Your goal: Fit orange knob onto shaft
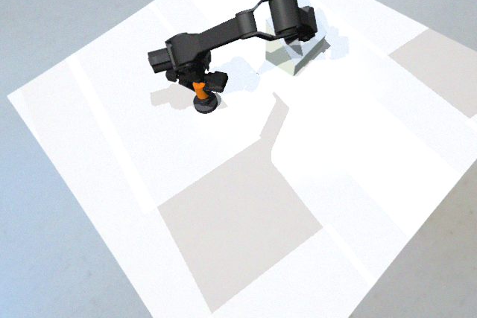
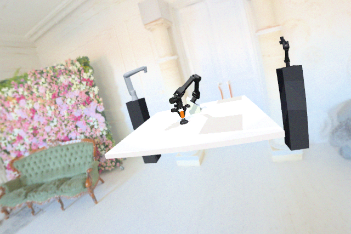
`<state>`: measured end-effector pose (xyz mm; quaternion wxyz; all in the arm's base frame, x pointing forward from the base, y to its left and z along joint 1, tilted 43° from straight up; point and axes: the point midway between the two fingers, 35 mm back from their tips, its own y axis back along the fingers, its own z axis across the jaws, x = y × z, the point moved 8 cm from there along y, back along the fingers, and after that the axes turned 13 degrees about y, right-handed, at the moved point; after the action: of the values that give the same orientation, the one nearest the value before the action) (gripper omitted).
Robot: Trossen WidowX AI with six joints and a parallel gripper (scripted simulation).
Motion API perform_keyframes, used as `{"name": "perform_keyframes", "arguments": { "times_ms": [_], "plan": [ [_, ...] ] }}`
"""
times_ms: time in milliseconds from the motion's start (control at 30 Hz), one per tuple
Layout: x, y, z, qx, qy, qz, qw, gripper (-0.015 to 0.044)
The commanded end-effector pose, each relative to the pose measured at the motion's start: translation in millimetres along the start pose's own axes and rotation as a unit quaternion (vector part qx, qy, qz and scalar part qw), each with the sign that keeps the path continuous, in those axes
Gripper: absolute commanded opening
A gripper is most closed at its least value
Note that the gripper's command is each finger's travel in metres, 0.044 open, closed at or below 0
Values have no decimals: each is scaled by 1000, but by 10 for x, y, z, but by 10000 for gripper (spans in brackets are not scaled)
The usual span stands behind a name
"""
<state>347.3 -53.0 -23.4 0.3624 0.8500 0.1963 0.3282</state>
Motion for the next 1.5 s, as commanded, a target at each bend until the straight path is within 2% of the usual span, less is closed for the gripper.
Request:
{"name": "perform_keyframes", "arguments": {
  "times_ms": [0,1467],
  "plan": [
    [-2,-5,1,0,4,2,1000,0],
    [18,52,52,0,-38,2,999,0]
  ]
}}
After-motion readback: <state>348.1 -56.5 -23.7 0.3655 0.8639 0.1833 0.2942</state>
